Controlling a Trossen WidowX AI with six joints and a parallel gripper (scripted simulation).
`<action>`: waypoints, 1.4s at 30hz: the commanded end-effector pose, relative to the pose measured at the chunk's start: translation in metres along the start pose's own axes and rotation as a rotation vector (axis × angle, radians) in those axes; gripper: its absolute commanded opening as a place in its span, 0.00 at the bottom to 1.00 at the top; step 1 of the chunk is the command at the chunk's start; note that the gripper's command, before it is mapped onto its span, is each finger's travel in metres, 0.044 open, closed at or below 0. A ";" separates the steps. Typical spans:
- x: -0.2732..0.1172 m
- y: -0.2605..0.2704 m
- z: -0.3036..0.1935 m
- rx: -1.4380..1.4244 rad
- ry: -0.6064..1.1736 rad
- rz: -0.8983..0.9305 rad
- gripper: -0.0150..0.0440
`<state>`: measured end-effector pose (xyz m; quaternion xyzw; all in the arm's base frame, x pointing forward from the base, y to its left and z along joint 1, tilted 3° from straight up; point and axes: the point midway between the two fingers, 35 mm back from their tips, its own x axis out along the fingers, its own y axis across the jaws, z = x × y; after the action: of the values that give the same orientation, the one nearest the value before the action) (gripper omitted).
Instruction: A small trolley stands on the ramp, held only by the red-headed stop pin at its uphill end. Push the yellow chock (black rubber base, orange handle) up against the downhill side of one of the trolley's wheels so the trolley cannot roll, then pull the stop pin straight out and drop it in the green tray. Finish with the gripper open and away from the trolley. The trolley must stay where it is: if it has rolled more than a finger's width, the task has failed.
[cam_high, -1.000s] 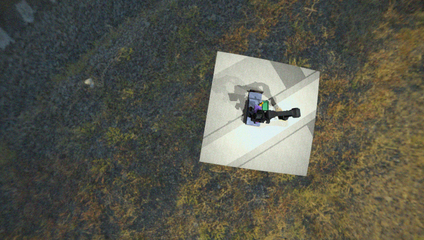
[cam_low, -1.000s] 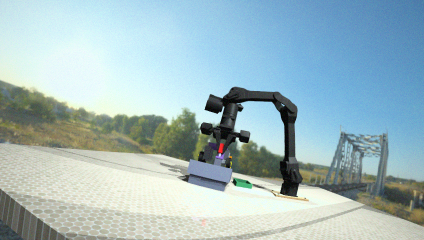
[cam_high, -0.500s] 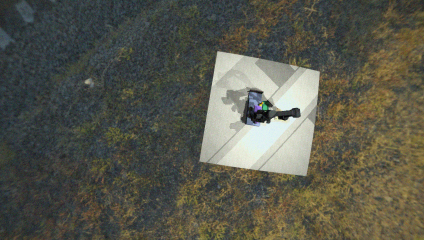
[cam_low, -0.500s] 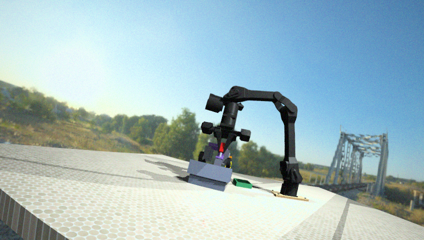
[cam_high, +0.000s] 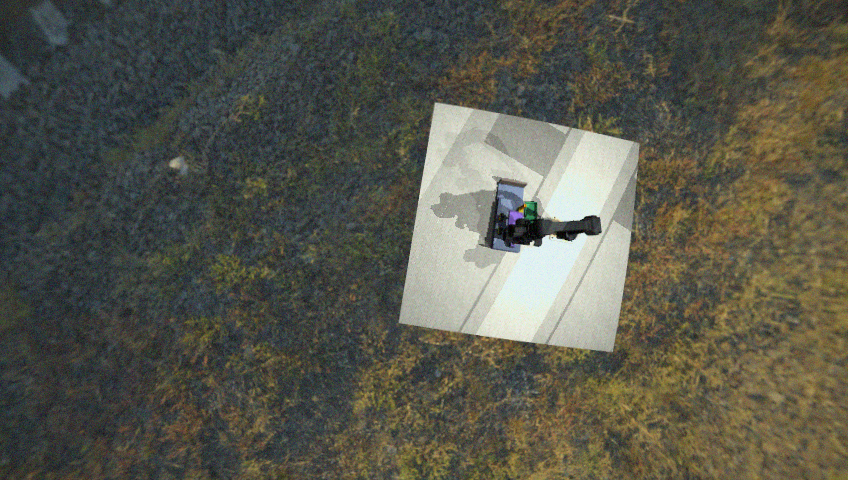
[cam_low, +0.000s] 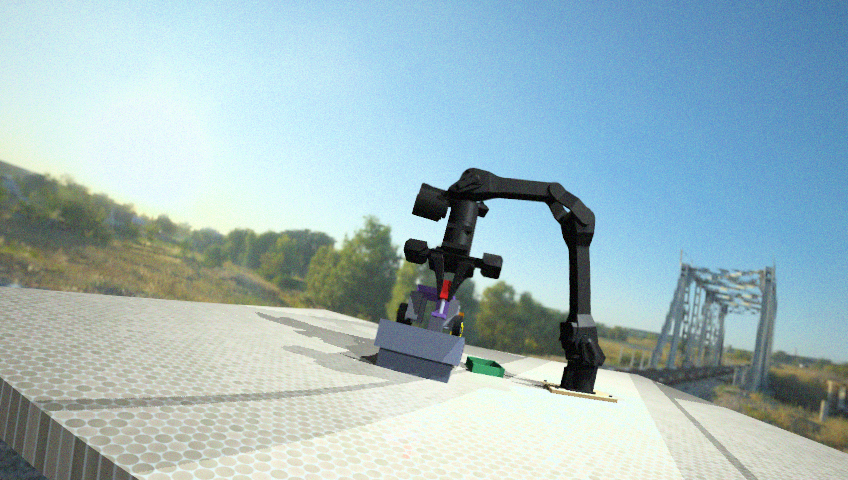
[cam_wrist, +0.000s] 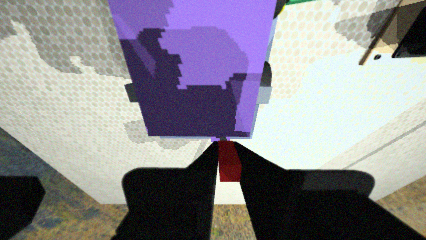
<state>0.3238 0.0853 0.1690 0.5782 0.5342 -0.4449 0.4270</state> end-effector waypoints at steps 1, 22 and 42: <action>-0.005 0.000 -0.001 -0.005 0.005 0.003 0.25; -0.018 0.000 -0.003 -0.005 0.004 0.003 0.25; -0.028 0.002 -0.007 -0.005 0.005 0.003 0.25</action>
<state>0.3233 0.0833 0.1943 0.5767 0.5344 -0.4455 0.4282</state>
